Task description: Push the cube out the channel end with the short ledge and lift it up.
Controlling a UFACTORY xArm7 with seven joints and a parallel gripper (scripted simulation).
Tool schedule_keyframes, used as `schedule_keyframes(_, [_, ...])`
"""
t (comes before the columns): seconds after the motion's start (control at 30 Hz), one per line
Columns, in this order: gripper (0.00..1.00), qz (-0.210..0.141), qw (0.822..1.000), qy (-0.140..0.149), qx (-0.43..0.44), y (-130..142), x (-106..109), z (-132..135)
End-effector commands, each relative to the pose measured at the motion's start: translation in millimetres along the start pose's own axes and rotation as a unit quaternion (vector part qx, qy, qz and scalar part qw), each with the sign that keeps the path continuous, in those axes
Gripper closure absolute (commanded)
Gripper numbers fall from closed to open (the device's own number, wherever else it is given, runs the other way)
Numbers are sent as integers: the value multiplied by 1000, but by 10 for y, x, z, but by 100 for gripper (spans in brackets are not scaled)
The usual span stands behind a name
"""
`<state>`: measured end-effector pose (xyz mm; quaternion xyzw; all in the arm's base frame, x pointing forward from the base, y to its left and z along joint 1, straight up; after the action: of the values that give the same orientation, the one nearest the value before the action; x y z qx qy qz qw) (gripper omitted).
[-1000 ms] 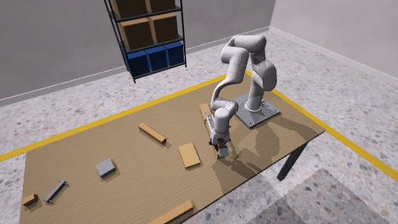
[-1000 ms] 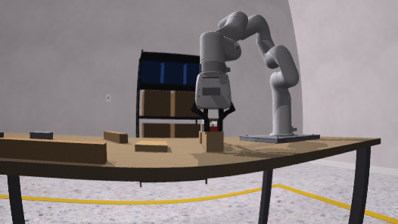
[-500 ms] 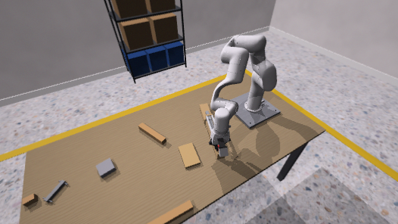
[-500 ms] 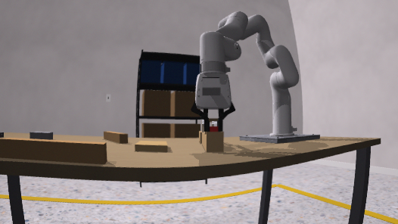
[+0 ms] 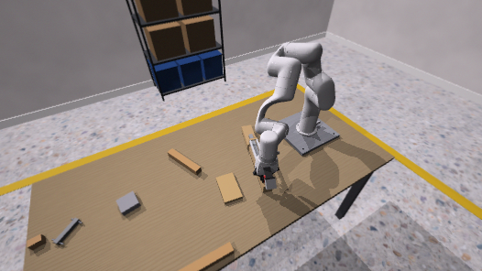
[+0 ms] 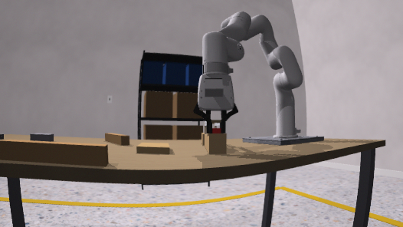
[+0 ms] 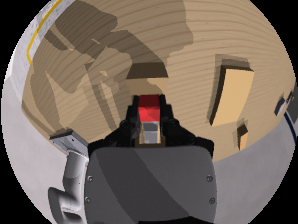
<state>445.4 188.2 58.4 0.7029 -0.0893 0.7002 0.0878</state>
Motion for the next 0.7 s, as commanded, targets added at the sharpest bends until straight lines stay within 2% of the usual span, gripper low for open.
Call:
schedule_keyframes(0.0, [100, 1, 1000, 2, 0, -9, 21, 11])
schedule_keyframes(0.1, [100, 1, 1000, 2, 0, -9, 88, 11])
schedule_keyframes(0.23, [100, 1, 1000, 2, 0, -8, 308, 10])
schedule_keyframes(0.3, [100, 1, 1000, 2, 0, -8, 308, 10])
schedule_keyframes(0.53, [100, 1, 1000, 2, 0, -7, 747, 9])
schedule_keyframes(0.67, [100, 1, 1000, 2, 0, -7, 824, 8])
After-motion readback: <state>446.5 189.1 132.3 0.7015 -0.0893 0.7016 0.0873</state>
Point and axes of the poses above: the point where the finger pads meet when closed, its own x axis back along the fingers, its own z axis across the jaws, y = z × x, the point moved 1 cm from there along x, back along the fingers, and after that the axes turned 4 degrees about x, right-handed, at the moved point
